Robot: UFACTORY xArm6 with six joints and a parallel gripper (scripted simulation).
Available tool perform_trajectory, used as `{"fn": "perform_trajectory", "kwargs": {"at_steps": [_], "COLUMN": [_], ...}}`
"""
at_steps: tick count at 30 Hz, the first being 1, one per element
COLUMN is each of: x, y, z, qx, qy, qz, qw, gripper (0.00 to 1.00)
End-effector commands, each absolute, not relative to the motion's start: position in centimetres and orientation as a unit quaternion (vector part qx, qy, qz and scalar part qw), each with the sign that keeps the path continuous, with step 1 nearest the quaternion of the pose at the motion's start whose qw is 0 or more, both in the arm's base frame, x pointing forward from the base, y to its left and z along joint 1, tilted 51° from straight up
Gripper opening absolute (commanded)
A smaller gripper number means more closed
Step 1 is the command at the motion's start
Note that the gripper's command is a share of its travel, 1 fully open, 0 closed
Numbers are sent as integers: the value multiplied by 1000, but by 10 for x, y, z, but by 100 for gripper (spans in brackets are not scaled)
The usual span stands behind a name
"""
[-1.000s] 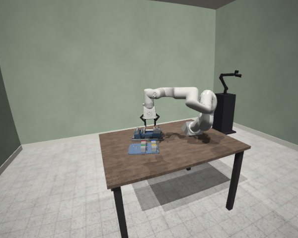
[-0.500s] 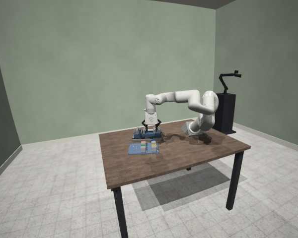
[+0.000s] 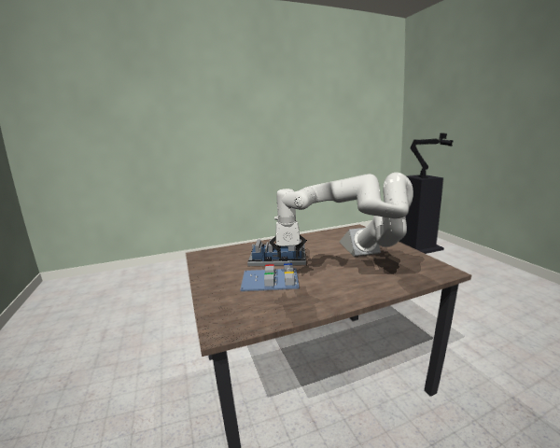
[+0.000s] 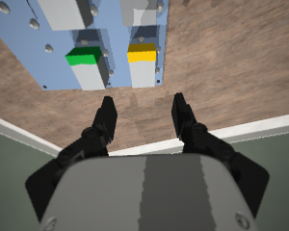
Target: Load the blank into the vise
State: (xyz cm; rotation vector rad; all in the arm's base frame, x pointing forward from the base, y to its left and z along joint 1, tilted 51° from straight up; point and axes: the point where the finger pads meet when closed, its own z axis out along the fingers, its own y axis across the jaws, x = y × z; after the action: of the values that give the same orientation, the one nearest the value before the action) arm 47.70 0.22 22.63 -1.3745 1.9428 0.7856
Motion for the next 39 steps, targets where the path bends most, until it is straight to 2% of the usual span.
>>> {"fn": "perform_trajectory", "kwargs": {"at_steps": [1,39], "x": [479,479], "y": [14,15], "z": [222,222], "qx": [-520,-520], "qy": [737,737], "qz": [294,294], "qw": [315,315], "gripper": [76,76]}}
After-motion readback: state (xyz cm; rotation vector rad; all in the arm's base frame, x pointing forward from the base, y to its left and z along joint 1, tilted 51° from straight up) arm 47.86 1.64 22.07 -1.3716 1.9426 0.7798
